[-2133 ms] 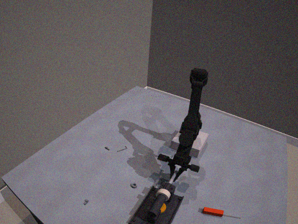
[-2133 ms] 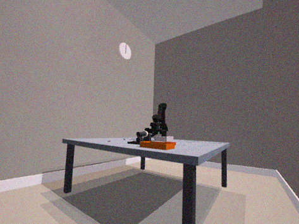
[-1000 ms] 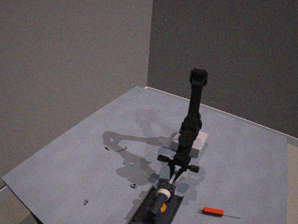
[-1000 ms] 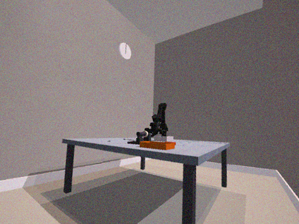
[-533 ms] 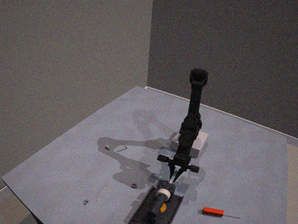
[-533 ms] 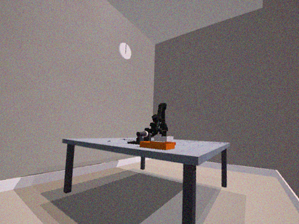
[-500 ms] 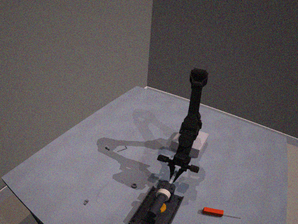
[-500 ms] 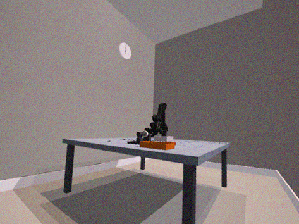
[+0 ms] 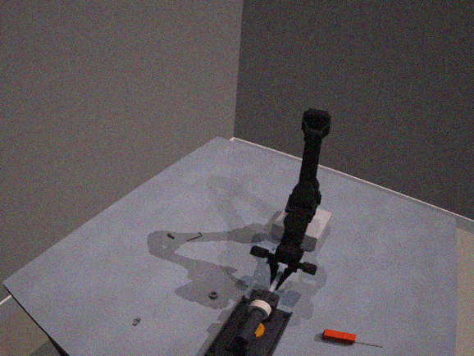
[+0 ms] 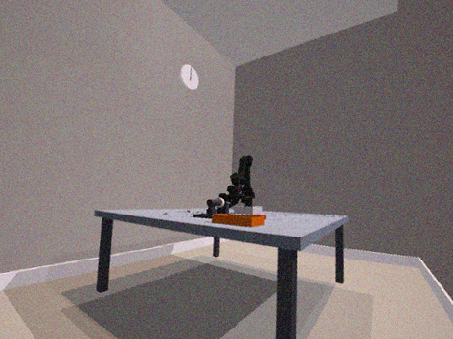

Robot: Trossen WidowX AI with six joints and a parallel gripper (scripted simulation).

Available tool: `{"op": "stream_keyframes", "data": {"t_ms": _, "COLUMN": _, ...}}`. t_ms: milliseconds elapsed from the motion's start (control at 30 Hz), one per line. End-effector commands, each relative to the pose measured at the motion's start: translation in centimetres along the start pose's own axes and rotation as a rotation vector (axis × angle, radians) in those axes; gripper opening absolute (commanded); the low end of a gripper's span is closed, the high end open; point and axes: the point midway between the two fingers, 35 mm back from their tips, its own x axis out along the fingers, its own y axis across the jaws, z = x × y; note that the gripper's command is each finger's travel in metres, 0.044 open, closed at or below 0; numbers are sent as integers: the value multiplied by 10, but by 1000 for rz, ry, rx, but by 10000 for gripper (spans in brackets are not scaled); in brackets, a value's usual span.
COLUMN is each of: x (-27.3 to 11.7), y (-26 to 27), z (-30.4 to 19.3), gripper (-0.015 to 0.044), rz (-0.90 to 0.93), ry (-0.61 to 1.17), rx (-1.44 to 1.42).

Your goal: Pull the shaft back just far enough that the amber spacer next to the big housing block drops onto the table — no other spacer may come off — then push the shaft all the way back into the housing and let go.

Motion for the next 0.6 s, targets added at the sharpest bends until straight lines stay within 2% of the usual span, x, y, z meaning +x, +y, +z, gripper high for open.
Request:
{"op": "stream_keyframes", "data": {"t_ms": 0, "x": 0, "y": 0, "z": 6, "gripper": 0, "rz": 2, "ry": -20, "rx": 0}}
{"op": "stream_keyframes", "data": {"t_ms": 567, "x": 0, "y": 0, "z": 3, "gripper": 0, "rz": 2, "ry": -19, "rx": 0}}
